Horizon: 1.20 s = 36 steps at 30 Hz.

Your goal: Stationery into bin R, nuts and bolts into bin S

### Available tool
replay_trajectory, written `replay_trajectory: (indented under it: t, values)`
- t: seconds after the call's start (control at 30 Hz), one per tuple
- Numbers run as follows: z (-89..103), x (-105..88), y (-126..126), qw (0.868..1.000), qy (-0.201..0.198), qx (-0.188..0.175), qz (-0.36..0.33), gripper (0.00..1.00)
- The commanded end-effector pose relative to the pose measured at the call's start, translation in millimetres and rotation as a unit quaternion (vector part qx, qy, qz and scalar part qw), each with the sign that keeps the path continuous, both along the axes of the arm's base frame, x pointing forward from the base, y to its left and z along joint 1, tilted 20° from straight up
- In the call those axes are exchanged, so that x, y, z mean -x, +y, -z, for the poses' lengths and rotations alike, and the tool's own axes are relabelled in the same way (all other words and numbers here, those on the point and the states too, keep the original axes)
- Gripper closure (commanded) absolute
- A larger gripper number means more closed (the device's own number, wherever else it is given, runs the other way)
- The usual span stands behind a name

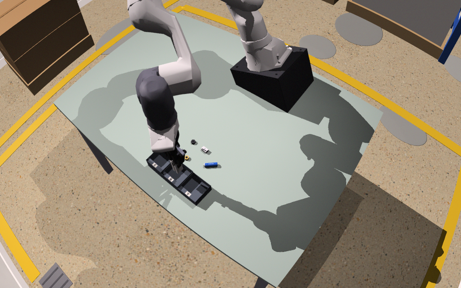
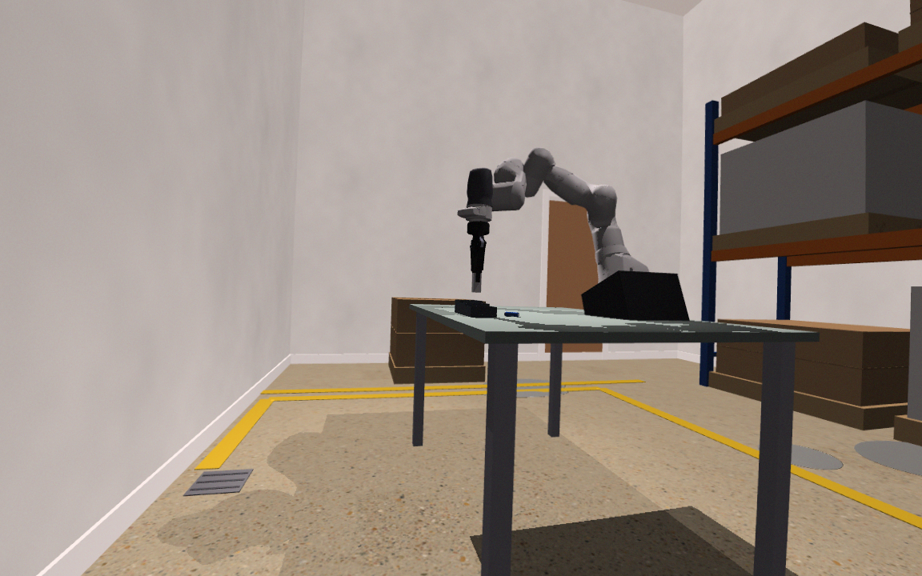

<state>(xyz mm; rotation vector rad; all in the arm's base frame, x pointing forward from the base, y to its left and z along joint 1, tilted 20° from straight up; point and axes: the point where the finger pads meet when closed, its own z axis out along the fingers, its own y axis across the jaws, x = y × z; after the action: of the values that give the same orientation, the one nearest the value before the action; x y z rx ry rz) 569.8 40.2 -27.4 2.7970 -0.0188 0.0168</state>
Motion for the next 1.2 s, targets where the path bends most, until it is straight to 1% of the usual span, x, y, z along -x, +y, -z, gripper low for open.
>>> replay_trajectory:
  t: [0.0, 0.37, 0.43, 0.67, 1.17]
  values:
    - [8.0, -0.8, -7.1, 1.0, -0.006, 0.004, 0.02, 0.95]
    - [35.6, -1.0, -17.2, 1.0, -0.006, 0.004, 0.02, 0.95]
    - [35.6, -1.0, -17.2, 1.0, -0.006, 0.004, 0.02, 0.95]
    - [53.1, -1.1, -23.6, 1.0, -0.006, 0.004, 0.02, 0.95]
    - [53.8, -1.2, -23.9, 1.0, -0.006, 0.004, 0.02, 0.95]
